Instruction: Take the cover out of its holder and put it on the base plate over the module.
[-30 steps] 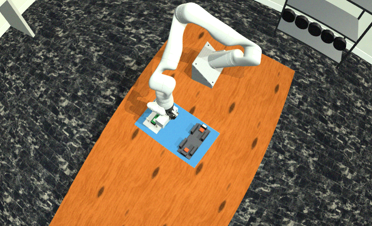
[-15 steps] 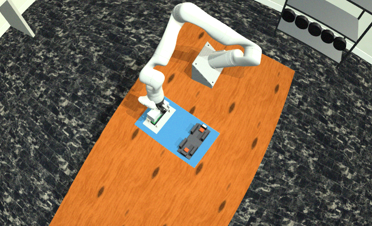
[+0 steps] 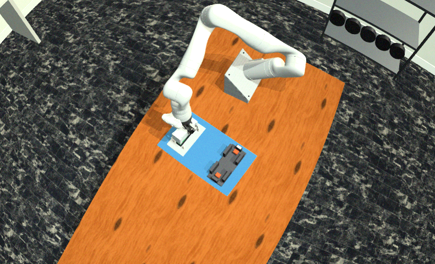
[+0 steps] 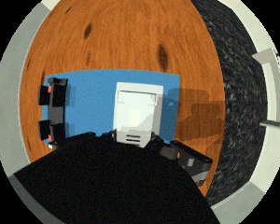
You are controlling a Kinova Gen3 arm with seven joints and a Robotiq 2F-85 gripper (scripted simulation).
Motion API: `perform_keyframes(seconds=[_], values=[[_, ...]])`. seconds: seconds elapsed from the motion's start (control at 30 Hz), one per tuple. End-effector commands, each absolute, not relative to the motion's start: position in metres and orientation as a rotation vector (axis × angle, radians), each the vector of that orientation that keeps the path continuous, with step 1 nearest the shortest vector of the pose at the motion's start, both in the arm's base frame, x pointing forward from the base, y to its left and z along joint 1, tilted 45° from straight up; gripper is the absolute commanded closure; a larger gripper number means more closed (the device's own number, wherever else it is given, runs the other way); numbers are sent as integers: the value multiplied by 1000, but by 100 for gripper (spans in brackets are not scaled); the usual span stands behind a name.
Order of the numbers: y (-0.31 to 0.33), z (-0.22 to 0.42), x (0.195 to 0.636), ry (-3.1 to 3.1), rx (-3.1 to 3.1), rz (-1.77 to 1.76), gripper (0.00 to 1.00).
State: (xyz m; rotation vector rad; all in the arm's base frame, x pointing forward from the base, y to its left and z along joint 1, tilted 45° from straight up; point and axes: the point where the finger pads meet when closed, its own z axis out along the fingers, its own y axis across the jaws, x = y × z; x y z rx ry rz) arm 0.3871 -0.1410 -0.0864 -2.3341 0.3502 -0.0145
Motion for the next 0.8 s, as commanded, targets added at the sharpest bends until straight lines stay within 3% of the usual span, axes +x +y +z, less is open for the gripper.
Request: perform_keyframes(seconds=[0.0, 0.77], values=[[-140, -87, 387, 349, -2333, -14, 100], [-134, -93, 388, 349, -2333, -15, 100]])
